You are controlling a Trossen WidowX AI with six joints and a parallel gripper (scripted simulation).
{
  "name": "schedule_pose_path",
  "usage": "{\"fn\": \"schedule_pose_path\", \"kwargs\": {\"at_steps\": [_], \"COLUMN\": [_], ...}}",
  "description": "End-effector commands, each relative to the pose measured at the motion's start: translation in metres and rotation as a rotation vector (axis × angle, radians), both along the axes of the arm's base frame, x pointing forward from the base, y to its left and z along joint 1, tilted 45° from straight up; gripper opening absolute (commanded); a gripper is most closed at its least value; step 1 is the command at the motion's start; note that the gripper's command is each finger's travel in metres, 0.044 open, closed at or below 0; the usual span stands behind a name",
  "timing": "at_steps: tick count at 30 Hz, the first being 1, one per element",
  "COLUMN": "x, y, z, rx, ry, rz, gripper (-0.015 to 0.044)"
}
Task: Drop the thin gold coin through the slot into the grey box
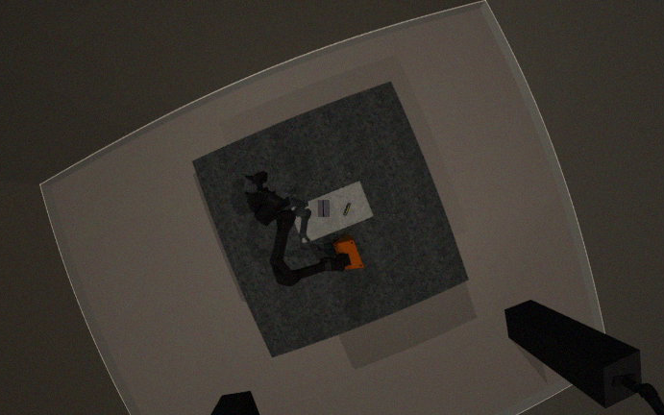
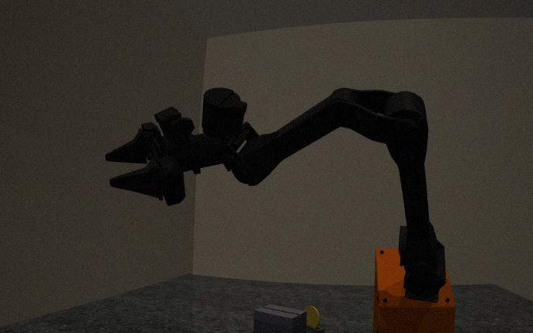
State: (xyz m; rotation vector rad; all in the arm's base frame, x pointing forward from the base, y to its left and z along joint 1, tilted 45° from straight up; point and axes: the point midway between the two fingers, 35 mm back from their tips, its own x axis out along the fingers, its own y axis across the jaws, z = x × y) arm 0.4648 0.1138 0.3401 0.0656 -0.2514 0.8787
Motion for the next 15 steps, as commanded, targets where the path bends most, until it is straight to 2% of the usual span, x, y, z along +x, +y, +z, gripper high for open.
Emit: {"fn": "schedule_pose_path", "kwargs": {"at_steps": [1,9,15], "x": [0.001,0.041,0.037], "y": [-0.001,-0.06,-0.108], "z": [-0.002,-0.111,-0.205], "rx": [-0.001,-0.022,-0.031], "ry": [0.009,0.425,0.78], "rz": [-0.004,-0.17,-0.286], "gripper": [0.0374,0.0164,0.0161]}}
